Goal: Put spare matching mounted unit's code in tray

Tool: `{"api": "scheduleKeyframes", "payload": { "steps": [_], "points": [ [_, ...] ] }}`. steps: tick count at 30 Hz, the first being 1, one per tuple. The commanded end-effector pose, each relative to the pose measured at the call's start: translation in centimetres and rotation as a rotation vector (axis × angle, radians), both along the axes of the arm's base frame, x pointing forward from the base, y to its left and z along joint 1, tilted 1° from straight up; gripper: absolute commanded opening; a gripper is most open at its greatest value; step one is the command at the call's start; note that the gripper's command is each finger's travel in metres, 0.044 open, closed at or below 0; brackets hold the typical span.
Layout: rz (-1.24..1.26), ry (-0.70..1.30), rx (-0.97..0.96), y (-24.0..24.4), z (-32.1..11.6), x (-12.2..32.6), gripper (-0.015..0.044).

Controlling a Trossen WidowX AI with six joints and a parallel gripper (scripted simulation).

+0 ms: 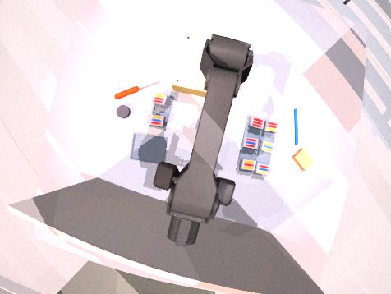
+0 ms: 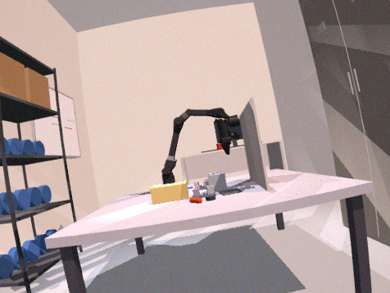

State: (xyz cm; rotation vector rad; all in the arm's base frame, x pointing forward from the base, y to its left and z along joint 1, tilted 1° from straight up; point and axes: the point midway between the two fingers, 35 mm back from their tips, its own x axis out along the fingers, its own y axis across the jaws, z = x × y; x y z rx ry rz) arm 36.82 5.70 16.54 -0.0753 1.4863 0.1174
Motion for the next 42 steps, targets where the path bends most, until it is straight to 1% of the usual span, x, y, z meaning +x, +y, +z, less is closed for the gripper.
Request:
{"api": "scheduleKeyframes", "payload": {
  "steps": [1,18,20,25,30,34,36,42],
  "points": [
    [-0.043,0.023,-0.022,-0.1,0.0,-0.4,0.0440],
    [-0.027,0.023,-0.022,0.2,0.0,-0.5,0.0440],
    [0.106,0.022,-0.029,2.4,-0.6,-1.2,0.0440],
    [0.613,0.013,-0.054,10.1,-2.7,-5.2,0.0440],
    [1.121,-0.001,-0.078,16.3,-4.9,-11.1,0.0440],
    [1.508,-0.014,-0.096,19.6,-6.6,-16.3,0.0440],
    [1.574,-0.016,-0.099,20.0,-6.9,-17.3,0.0440],
    [1.574,-0.016,-0.099,20.0,-6.9,-17.3,0.0440]
  ]
}}
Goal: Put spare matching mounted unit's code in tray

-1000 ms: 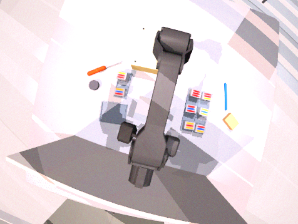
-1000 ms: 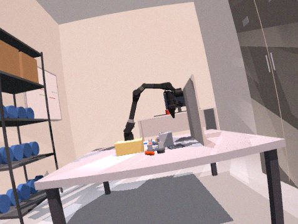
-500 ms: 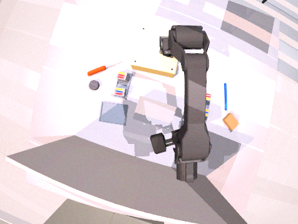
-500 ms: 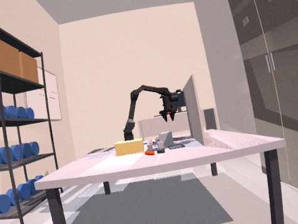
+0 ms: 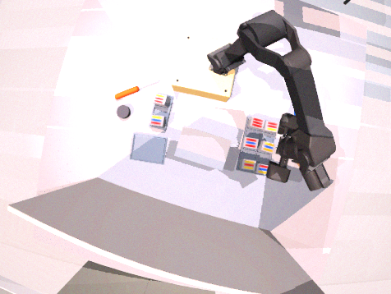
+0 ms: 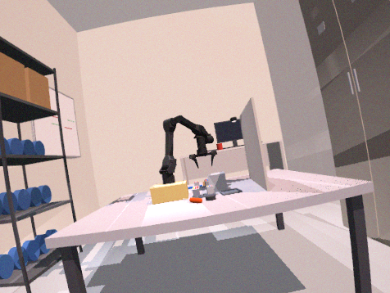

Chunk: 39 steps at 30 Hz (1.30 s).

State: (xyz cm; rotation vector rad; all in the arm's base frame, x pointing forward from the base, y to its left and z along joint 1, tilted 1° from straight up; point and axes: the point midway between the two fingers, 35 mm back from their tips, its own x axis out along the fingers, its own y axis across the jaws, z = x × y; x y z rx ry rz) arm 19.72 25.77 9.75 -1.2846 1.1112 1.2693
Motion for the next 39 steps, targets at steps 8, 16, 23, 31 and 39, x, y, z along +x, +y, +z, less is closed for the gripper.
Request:
{"api": "scheduleKeyframes", "payload": {
  "steps": [8,16,23,31,39],
  "points": [
    [0.025,-0.005,0.000,0.7,-4.1,-0.6,0.0300],
    [0.025,-0.005,0.000,0.7,-4.1,-0.4,0.0300],
    [0.025,-0.005,0.000,0.8,-5.1,-0.3,0.0300],
    [0.025,-0.005,0.000,1.0,-6.4,-0.2,0.0300],
    [0.025,-0.005,0.000,1.0,-7.7,-0.1,0.0300]
  ]
}}
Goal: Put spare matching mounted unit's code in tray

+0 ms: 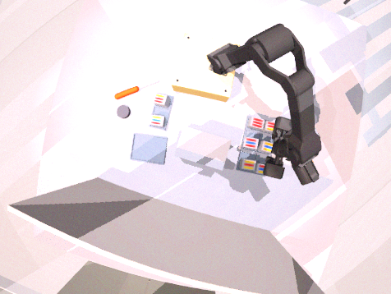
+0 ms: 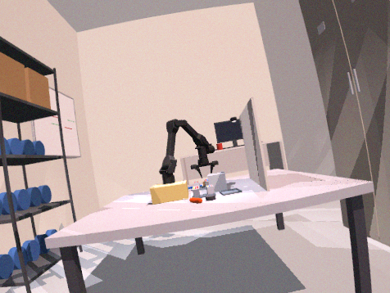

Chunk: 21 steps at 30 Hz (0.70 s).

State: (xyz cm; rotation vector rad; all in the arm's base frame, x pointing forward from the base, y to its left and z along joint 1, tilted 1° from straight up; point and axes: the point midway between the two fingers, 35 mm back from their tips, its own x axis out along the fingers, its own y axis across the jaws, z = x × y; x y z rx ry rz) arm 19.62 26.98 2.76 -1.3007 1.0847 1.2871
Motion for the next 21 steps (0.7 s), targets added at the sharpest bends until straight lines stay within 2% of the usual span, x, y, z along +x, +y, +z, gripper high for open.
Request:
{"api": "scheduleKeyframes", "payload": {
  "steps": [1,21],
  "points": [
    [-0.002,0.003,-0.009,-0.2,-0.9,0.0,0.0300],
    [-0.002,0.003,-0.009,-0.2,-4.2,0.0,0.0300]
  ]
}}
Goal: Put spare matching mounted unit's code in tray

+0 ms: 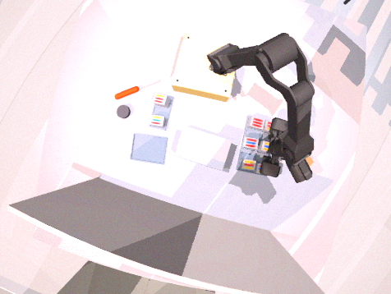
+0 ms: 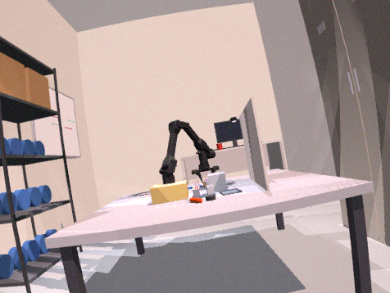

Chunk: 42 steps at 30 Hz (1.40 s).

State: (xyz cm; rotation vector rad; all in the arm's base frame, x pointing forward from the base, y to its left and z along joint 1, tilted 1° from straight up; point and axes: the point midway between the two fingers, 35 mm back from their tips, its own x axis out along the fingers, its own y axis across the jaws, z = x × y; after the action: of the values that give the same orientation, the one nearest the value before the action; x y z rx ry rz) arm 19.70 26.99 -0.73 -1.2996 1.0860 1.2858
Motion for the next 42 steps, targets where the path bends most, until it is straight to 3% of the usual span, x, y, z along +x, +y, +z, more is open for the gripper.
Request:
{"api": "scheduleKeyframes", "payload": {
  "steps": [1,14,19,26,31,42],
  "points": [
    [0.000,0.003,-0.009,-0.3,-0.9,-0.1,0.0300],
    [0.000,0.003,-0.009,-0.3,-1.6,-0.1,0.0300],
    [-0.001,0.005,-0.006,-0.2,-1.5,-0.1,0.0169],
    [-0.001,0.005,-0.006,-0.2,-1.5,-0.1,0.0122],
    [-0.001,0.005,-0.006,-0.2,-1.5,-0.1,0.0000],
    [0.000,0.004,-0.007,-0.1,0.4,-0.1,0.0000]
  ]
}}
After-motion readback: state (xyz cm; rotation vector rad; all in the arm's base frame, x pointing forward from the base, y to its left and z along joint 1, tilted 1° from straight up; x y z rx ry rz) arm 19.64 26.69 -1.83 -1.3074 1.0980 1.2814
